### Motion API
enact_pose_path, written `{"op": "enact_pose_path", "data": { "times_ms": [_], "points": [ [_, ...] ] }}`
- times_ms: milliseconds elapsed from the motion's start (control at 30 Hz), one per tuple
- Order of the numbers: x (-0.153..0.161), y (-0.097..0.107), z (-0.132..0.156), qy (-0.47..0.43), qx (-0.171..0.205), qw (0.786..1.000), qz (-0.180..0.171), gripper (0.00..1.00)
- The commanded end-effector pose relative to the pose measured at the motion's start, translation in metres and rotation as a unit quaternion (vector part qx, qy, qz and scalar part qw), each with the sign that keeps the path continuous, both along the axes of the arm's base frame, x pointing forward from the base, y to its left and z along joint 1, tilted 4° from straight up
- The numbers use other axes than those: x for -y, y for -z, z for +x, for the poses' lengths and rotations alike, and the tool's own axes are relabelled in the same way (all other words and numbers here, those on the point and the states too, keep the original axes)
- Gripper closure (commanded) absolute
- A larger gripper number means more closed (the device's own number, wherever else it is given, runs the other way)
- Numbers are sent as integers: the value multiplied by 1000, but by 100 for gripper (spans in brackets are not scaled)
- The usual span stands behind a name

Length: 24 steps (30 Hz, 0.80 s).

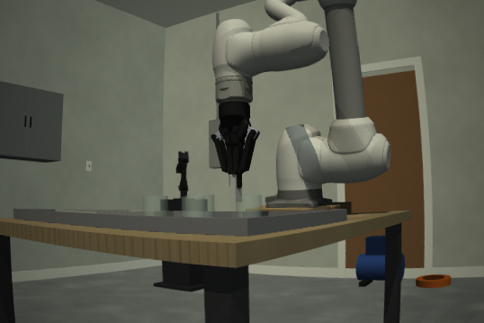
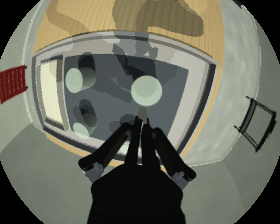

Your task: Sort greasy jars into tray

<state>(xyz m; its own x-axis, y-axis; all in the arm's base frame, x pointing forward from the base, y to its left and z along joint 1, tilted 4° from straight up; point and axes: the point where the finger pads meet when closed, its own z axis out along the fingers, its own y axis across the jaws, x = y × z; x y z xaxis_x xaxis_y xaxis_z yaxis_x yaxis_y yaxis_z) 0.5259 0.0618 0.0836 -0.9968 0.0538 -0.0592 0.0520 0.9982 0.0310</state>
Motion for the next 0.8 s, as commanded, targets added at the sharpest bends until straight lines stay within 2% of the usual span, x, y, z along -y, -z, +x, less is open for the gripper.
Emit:
{"op": "enact_pose_path", "data": {
  "times_ms": [0, 767],
  "points": [
    [0, 0, 0, 0, 0, 1000, 0, 100],
    [0, 0, -3, 0, 0, 1000, 0, 100]
  ]
}}
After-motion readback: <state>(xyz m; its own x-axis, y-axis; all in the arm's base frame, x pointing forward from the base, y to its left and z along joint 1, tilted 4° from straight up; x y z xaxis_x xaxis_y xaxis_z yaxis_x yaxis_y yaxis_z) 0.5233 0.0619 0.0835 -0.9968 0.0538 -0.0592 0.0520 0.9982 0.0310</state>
